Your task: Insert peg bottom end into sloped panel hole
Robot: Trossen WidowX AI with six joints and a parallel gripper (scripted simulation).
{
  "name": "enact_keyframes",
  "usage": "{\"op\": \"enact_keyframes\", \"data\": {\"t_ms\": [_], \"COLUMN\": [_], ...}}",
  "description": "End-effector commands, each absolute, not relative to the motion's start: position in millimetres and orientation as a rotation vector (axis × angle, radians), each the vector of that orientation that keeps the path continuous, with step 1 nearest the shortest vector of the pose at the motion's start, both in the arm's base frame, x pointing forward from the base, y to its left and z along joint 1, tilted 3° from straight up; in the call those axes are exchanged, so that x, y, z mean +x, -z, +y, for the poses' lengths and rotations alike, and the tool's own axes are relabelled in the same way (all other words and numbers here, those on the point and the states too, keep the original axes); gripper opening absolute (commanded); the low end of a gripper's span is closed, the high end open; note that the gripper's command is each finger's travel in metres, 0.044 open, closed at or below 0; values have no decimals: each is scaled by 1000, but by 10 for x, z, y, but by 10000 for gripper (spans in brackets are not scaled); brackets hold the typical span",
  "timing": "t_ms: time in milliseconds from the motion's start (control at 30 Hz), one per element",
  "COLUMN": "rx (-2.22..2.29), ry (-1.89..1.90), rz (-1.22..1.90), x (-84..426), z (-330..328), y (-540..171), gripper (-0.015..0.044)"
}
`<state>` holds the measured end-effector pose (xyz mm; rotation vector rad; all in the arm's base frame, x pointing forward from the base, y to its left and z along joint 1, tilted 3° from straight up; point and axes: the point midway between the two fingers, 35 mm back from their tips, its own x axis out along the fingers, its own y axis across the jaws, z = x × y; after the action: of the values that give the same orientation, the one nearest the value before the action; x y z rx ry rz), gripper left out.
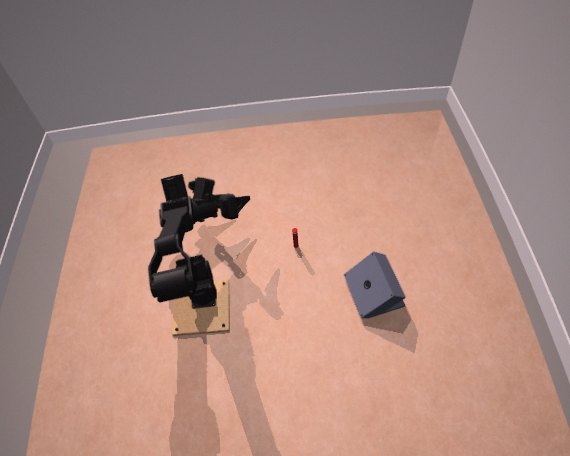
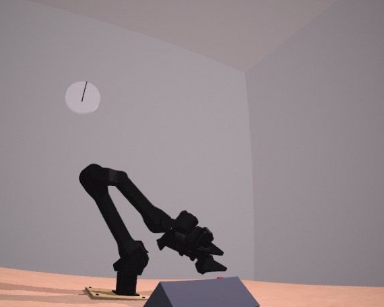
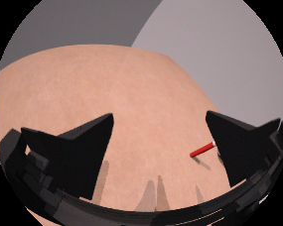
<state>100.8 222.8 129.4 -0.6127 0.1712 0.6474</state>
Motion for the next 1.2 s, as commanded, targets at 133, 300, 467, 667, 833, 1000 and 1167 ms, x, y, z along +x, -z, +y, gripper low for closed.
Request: {"op": "enact_keyframes", "data": {"t_ms": [133, 300, 467, 667, 833, 1000, 1167], "rx": [-831, -956, -1071, -1203, -1313, -1416, -1512], "ry": [-651, -658, -668, -689, -716, -750, -792], "rz": [202, 226, 252, 288, 323, 361, 401], "x": [1152, 1248, 1347, 1468, 1568, 1667, 1765], "z": [2279, 2290, 2291, 2280, 2263, 2237, 2202], "y": [-1296, -1296, -1298, -1299, -1294, -1288, -1282], "gripper": [440, 440, 440, 440, 440, 440, 440]}}
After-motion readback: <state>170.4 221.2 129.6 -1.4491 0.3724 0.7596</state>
